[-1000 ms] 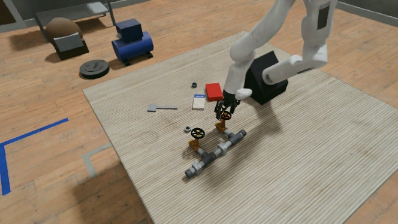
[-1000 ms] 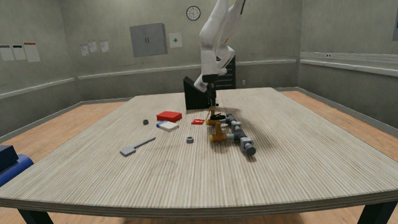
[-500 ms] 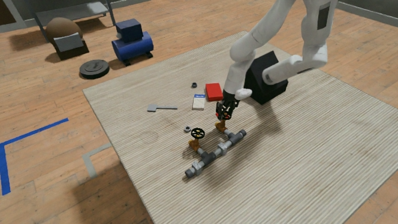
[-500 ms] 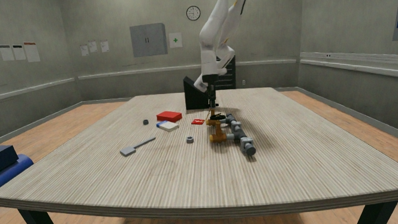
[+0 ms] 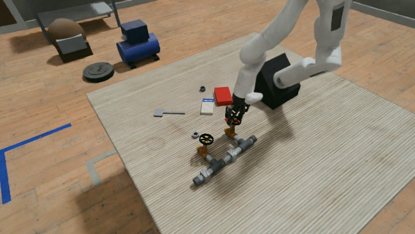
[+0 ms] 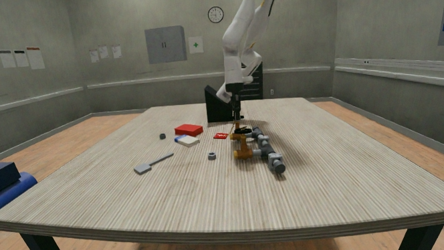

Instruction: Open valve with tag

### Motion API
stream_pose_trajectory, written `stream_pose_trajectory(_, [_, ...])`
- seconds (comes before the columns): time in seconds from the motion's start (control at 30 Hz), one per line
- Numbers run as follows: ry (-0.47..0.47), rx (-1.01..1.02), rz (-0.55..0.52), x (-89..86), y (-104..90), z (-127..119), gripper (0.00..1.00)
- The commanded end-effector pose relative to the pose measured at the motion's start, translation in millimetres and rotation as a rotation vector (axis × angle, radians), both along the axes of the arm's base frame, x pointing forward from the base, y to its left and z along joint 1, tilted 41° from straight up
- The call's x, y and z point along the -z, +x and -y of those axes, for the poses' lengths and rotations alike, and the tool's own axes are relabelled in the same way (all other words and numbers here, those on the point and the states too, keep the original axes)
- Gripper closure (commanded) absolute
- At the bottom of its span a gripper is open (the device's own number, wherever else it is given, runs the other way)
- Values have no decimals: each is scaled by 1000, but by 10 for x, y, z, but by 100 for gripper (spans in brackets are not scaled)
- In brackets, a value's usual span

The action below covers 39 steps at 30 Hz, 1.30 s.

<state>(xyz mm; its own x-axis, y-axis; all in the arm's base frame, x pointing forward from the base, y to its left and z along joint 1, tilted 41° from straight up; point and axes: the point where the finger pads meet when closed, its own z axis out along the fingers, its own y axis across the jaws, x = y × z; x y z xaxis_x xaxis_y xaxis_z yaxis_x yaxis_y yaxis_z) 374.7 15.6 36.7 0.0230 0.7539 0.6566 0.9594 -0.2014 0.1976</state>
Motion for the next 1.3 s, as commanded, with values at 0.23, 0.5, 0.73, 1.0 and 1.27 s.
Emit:
stream_pose_trajectory(0.23, [-8, -17, 16, -1, 3, 5, 33])
stream_pose_trajectory(0.5, [-43, -109, 95, 0, 3, 5, 33])
stream_pose_trajectory(0.73, [-115, -295, 254, 0, 3, 5, 33])
stream_pose_trajectory(1.0, [-193, -497, 428, 0, 3, 5, 33])
stream_pose_trajectory(1.27, [-220, -565, 486, 0, 3, 5, 33])
